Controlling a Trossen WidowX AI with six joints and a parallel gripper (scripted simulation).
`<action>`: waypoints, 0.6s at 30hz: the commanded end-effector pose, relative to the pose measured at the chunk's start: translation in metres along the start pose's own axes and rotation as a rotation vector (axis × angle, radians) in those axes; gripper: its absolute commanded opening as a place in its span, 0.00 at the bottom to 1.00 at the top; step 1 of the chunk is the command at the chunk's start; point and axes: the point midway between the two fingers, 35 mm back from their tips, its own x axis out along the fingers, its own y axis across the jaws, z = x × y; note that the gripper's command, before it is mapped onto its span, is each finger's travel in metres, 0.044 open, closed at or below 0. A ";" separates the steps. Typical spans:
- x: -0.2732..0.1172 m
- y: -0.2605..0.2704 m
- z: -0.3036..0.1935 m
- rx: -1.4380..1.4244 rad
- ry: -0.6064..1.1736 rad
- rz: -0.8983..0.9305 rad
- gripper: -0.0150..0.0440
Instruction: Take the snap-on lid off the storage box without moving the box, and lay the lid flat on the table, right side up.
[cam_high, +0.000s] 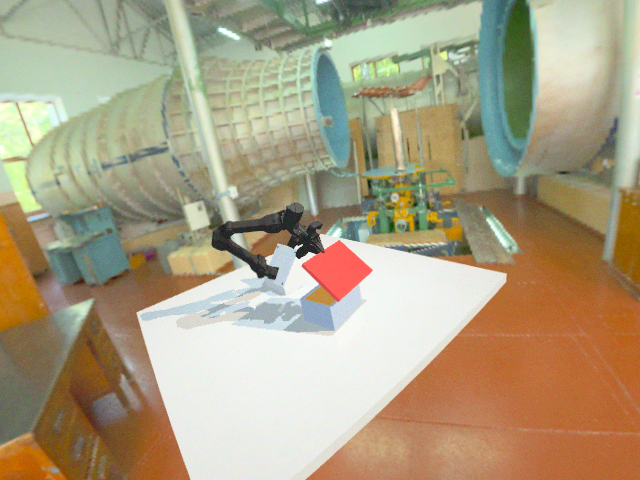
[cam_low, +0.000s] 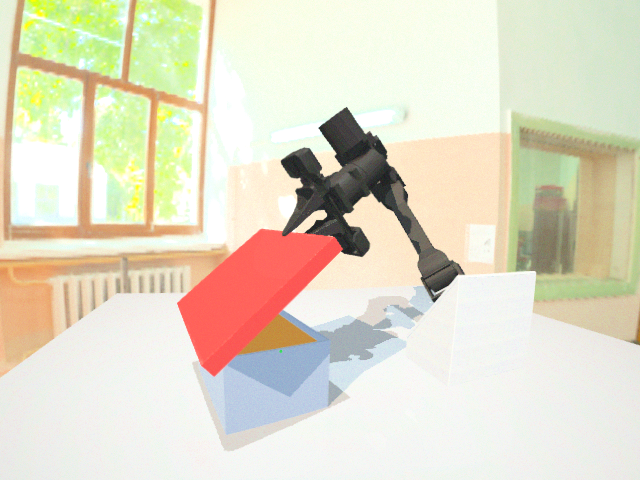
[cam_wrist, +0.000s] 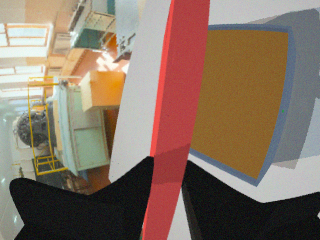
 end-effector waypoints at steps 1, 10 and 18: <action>-0.001 -0.001 -0.009 0.001 -0.002 0.002 0.25; -0.003 -0.002 -0.027 0.002 -0.002 0.003 0.25; -0.005 -0.004 -0.043 0.002 -0.001 0.003 0.25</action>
